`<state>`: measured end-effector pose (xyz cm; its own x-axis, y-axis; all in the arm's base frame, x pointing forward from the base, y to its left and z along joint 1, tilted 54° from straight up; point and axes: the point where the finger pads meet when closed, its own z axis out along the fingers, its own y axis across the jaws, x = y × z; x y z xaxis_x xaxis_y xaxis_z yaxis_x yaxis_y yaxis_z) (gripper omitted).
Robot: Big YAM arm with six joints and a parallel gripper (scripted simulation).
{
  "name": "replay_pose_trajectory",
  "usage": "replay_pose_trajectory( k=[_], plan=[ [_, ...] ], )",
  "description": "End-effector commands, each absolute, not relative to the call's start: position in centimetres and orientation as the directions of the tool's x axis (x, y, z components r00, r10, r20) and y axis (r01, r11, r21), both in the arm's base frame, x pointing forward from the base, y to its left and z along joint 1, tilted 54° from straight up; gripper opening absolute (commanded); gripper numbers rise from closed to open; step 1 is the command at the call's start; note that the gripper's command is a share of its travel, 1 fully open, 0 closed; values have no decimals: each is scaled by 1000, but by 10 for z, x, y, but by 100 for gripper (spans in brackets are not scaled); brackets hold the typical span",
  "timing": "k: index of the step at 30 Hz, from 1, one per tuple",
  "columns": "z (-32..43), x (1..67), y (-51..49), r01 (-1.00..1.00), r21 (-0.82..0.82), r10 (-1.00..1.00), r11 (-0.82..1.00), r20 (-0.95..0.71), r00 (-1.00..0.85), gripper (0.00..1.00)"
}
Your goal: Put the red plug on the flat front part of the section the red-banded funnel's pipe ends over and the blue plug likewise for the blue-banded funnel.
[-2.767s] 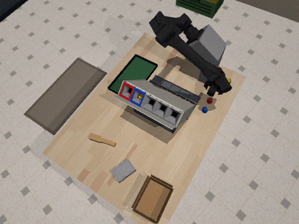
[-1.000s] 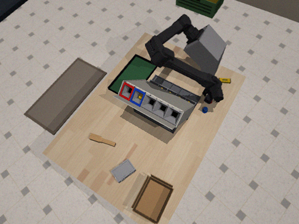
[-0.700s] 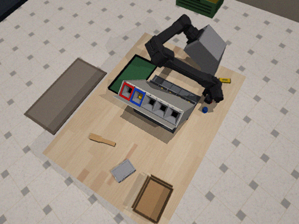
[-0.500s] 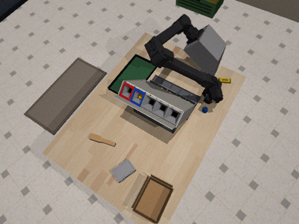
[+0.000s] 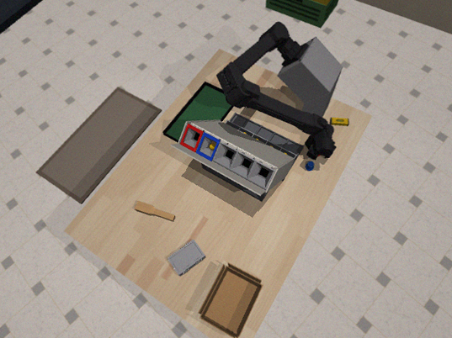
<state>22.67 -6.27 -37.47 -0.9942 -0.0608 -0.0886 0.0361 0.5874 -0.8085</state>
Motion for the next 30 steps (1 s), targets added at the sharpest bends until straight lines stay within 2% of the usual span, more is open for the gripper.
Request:
replay_pose_trajectory(
  k=[1, 30],
  plan=[
    [-374, 222, -66, 5, -811, -82, 585, -65, -994, 87],
    [-374, 217, -71, 11, -803, -97, 596, -86, -992, 87]
  ],
)
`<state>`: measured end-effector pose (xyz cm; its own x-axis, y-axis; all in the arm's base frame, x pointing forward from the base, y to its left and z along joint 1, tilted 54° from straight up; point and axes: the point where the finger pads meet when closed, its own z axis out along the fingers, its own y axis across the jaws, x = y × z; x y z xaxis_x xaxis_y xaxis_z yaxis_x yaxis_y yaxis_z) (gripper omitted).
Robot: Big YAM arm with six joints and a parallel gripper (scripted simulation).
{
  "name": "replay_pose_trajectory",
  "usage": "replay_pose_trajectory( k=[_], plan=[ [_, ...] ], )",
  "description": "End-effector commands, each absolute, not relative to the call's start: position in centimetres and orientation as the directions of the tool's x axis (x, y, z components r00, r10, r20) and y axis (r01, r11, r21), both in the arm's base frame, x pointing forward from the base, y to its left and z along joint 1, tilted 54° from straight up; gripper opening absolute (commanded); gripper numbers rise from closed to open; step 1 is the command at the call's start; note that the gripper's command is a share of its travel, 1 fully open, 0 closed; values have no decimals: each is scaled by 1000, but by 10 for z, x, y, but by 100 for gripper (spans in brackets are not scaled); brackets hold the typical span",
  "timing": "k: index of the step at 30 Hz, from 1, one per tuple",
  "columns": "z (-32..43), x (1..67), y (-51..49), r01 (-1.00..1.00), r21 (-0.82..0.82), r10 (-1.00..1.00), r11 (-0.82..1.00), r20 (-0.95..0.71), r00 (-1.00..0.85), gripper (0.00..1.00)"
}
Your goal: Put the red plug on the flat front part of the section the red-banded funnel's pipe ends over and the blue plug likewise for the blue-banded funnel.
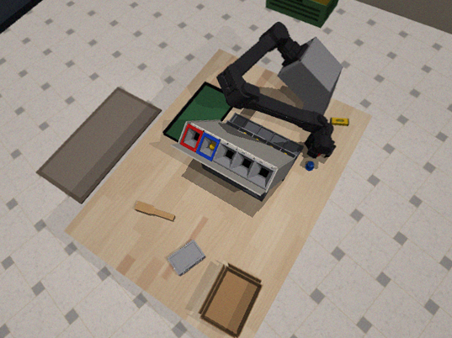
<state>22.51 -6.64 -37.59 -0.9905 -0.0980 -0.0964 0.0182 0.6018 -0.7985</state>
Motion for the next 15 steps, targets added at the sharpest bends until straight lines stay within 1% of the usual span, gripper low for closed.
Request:
replay_pose_trajectory(
  k=[1, 15],
  plan=[
    [-374, 217, -71, 11, -803, -98, 597, -86, -991, 87],
    [-373, 215, -71, 14, -799, -104, 601, -96, -990, 87]
  ],
)
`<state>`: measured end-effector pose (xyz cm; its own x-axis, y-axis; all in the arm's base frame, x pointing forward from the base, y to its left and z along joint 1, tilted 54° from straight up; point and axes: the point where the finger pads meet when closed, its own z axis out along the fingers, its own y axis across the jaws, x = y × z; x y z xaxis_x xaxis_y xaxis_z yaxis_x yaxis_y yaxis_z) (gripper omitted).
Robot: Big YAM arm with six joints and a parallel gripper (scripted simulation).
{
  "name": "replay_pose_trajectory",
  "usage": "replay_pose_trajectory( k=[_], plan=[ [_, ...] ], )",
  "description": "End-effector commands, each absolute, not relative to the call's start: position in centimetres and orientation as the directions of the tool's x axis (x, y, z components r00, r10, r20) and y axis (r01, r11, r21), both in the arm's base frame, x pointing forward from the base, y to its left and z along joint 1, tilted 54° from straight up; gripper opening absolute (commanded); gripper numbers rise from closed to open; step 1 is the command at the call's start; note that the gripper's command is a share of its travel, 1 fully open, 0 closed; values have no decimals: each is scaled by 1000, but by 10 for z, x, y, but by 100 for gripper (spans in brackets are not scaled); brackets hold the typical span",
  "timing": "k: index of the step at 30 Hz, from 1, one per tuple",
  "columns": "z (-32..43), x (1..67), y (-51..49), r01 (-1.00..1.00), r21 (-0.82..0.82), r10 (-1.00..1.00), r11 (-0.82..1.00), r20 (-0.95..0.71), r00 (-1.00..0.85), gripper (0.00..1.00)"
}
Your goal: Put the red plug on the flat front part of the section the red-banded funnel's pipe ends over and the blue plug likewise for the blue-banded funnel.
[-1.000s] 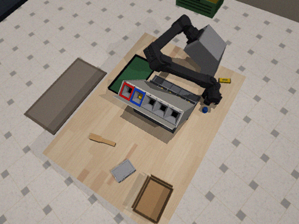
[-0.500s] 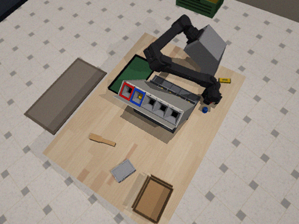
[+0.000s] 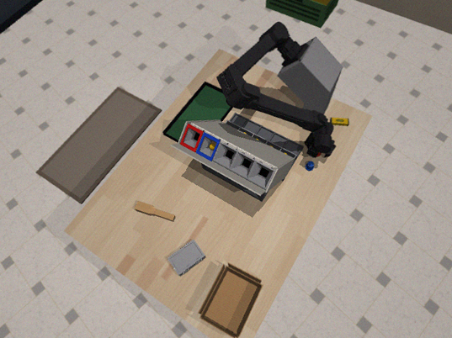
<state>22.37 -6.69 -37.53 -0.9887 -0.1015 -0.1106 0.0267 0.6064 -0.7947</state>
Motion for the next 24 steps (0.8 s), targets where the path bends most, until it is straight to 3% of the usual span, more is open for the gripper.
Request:
replay_pose_trajectory(
  k=[1, 2, 24],
  plan=[
    [-373, 215, -71, 14, -799, -104, 601, -96, -990, 87],
    [-374, 224, -66, 25, -795, -106, 607, -112, -988, 0],
    [-374, 224, -66, 25, -795, -107, 607, -112, -988, 0]
  ],
)
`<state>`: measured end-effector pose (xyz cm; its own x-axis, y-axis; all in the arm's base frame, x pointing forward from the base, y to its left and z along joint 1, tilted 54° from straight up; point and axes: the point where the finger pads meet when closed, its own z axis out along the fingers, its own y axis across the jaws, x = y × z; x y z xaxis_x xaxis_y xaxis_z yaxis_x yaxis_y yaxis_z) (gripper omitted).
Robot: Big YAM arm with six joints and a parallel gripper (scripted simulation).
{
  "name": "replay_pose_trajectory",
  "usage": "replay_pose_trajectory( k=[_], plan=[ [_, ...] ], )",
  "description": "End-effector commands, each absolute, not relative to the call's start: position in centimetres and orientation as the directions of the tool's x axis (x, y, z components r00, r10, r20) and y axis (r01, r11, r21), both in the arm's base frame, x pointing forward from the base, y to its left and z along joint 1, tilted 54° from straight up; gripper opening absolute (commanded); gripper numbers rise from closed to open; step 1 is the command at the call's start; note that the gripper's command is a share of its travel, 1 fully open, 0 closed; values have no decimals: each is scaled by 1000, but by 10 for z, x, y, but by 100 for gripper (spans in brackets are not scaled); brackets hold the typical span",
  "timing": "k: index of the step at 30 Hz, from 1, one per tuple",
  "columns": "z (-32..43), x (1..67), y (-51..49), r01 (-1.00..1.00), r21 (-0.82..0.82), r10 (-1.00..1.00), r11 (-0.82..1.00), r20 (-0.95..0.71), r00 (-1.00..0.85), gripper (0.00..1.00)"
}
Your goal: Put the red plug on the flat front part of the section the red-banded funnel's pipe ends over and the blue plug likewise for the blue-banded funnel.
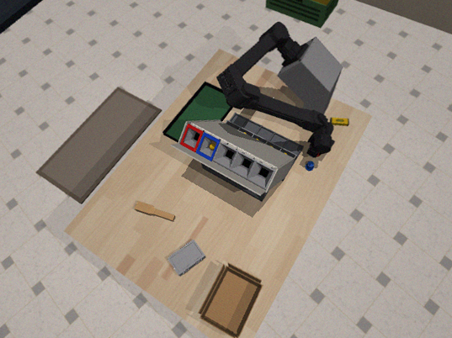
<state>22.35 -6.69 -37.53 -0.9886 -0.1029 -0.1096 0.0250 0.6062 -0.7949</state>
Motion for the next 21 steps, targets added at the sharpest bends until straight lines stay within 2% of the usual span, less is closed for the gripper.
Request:
replay_pose_trajectory(
  k=[1, 11, 21],
  plan=[
    [-374, 224, -66, 25, -795, -107, 607, -112, -988, 0],
    [-374, 224, -66, 25, -795, -107, 607, -112, -988, 0],
    [-328, 214, -3, 25, -795, -107, 607, -112, -988, 0]
  ],
)
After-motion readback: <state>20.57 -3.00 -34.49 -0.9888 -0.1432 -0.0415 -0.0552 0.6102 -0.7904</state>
